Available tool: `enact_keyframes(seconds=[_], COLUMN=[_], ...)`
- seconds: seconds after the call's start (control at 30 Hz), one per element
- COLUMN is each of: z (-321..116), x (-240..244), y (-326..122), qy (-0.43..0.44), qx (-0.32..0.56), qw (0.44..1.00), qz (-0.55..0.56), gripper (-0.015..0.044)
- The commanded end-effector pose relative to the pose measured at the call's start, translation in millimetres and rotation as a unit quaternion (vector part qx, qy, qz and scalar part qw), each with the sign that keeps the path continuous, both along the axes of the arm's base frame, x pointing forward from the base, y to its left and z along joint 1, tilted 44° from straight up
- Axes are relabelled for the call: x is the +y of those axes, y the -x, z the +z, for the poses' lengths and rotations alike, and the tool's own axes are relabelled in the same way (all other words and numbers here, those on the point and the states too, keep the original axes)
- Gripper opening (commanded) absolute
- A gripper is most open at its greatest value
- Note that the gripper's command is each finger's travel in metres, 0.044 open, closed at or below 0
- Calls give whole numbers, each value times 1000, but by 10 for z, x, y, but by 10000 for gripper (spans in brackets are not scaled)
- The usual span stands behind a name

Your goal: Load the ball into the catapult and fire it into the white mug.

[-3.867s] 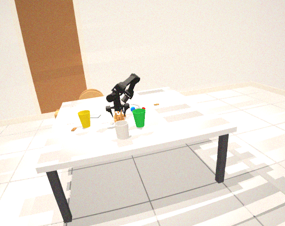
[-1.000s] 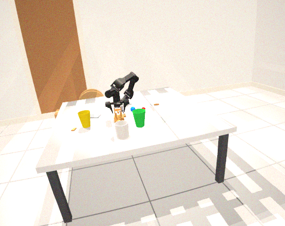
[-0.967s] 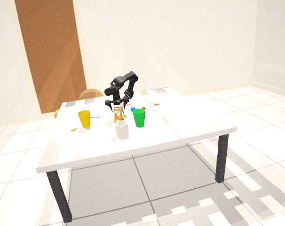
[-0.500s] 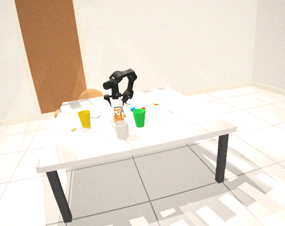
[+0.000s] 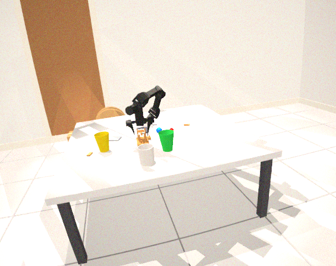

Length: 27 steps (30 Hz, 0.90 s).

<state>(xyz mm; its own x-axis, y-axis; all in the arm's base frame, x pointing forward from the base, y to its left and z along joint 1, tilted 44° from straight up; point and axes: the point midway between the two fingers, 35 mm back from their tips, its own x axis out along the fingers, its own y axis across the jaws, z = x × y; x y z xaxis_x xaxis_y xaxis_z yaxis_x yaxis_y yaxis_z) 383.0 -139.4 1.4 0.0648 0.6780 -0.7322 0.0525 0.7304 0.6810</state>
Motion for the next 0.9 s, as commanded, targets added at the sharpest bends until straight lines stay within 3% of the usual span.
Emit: enact_keyframes(seconds=[0.0, 0.87], z=[-52, -335], x=[72, 349], y=[1, -15], qy=[-4, -5], qx=[3, 3], qw=[1000, 1000], qz=[0, 0], gripper=[440, 440])
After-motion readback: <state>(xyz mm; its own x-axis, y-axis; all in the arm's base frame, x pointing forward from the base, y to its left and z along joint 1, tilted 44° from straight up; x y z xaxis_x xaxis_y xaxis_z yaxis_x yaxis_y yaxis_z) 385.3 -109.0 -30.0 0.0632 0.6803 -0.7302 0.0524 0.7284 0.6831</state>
